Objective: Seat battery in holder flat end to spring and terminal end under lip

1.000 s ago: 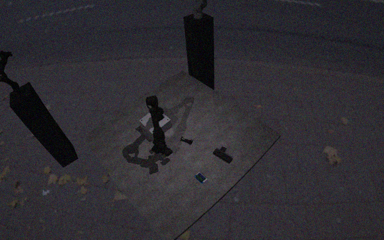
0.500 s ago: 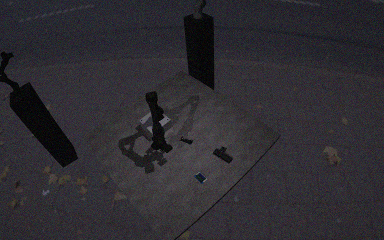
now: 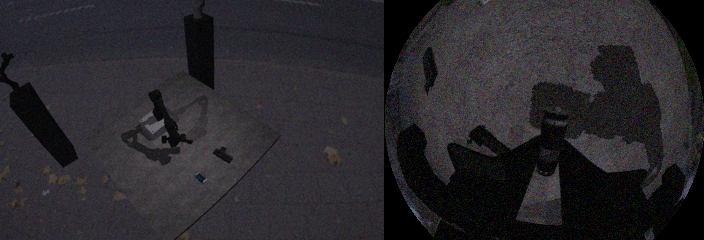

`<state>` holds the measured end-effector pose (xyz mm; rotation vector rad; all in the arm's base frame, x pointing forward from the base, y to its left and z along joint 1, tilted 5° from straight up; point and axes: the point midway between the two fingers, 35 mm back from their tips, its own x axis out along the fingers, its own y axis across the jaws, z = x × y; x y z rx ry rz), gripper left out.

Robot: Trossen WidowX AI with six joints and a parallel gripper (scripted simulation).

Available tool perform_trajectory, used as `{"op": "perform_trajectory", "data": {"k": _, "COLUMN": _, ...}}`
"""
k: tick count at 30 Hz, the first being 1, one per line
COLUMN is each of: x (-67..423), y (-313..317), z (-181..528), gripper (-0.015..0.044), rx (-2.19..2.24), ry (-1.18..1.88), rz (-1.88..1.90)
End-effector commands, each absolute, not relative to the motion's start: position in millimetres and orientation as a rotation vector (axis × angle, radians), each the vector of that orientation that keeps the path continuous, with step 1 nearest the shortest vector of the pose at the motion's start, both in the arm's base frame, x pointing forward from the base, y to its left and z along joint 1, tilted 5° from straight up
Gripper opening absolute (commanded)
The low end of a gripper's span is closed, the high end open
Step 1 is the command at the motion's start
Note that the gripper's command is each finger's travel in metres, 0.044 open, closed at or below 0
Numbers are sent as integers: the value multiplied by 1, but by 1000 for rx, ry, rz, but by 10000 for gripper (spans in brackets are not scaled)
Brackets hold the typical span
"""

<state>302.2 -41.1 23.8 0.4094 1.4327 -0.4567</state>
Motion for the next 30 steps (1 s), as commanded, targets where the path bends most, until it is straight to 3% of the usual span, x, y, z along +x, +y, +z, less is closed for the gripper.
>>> {"op": "perform_trajectory", "data": {"k": 1, "x": 305, "y": -11, "z": 27, "gripper": 60, "rx": 190, "ry": 1467, "rz": -259}}
{"op": "perform_trajectory", "data": {"k": 14, "x": 293, "y": 78, "z": 33, "gripper": 60, "rx": -425, "ry": 1467, "rz": 330}}
{"op": "perform_trajectory", "data": {"k": 30, "x": 299, "y": 79, "z": 16, "gripper": 60, "rx": -403, "ry": 1374, "rz": 351}}
